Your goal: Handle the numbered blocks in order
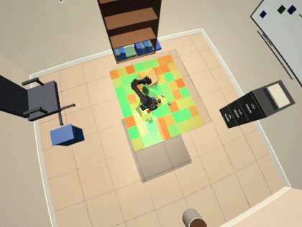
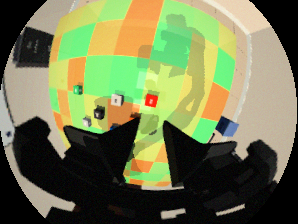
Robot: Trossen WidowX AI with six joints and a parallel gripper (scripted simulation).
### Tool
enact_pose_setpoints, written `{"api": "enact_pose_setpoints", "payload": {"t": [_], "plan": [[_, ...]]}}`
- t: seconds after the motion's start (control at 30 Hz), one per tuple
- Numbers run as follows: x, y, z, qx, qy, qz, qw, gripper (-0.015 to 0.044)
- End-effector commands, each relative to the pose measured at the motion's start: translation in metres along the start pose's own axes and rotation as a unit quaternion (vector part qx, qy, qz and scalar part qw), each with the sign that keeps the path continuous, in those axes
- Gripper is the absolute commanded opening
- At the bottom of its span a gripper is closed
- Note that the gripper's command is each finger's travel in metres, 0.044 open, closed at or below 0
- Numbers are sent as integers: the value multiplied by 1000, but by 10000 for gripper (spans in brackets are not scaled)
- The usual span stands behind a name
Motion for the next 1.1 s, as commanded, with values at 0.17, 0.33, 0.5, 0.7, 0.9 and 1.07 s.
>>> {"api": "enact_pose_setpoints", "payload": {"t": [0.17,0.33,0.5,0.7,0.9,1.07], "plan": [[-1,-1,3,-4,4,10,1000,120],[0,9,94,-51,12,17,999,120],[0,9,100,-54,12,18,998,120],[-20,10,101,-54,12,17,998,199],[-80,6,102,-54,10,17,998,356],[-83,6,102,-54,10,17,998,400]]}}
Point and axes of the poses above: the point midway between the two fingers, 35 mm back from their tips, its own x axis back along the fingers, its own z axis across the jaws, y = z × x, the point moved 2 cm from there along x, back along the fingers, and after that the axes turned 8 degrees about x, right-handed, at the moved point
